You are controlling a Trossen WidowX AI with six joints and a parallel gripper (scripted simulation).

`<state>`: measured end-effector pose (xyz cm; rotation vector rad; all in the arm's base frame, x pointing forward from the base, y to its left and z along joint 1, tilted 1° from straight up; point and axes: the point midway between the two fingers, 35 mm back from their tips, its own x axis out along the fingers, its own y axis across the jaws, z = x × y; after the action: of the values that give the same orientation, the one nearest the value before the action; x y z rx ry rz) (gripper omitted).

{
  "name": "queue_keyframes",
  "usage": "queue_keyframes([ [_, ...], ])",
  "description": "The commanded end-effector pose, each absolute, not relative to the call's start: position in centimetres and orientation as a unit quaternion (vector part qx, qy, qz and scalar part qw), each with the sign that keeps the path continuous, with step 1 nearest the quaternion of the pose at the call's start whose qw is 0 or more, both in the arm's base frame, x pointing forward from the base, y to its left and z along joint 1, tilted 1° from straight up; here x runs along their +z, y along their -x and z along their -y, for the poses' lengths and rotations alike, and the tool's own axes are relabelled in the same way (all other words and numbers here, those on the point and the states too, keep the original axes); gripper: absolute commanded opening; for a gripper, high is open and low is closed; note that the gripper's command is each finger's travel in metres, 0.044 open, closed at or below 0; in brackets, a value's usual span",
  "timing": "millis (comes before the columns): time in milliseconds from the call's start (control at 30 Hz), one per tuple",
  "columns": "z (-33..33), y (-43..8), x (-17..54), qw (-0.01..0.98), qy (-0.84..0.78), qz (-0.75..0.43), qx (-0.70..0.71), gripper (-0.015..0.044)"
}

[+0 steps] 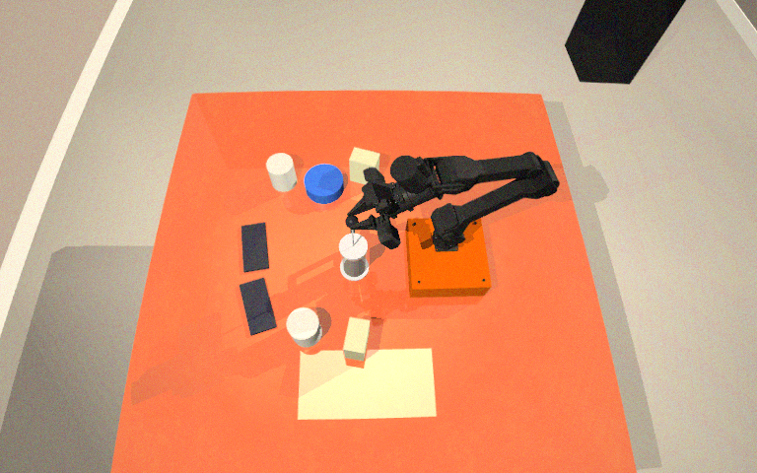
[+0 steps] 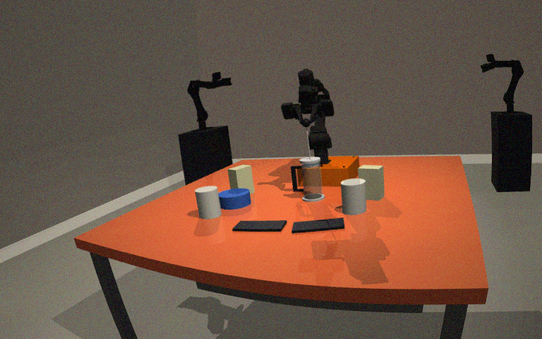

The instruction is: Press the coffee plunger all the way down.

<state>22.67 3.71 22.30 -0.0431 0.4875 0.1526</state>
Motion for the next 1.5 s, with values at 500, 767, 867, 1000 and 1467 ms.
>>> queue_keyframes([
  [500,-3.8,-23.1,19.3,0.967,0.021,-0.242,0.076,0.0125],
  [767,-3.8,-23.3,18.1,0.967,0.021,-0.242,0.076,0.0125],
  [867,-3.8,-23.4,17.6,0.967,0.021,-0.242,0.076,0.0125],
  [1000,-3.8,-23.5,16.9,0.967,0.021,-0.242,0.076,0.0125],
  [1467,-3.9,-23.9,14.7,0.967,0.021,-0.242,0.076,0.0125],
])
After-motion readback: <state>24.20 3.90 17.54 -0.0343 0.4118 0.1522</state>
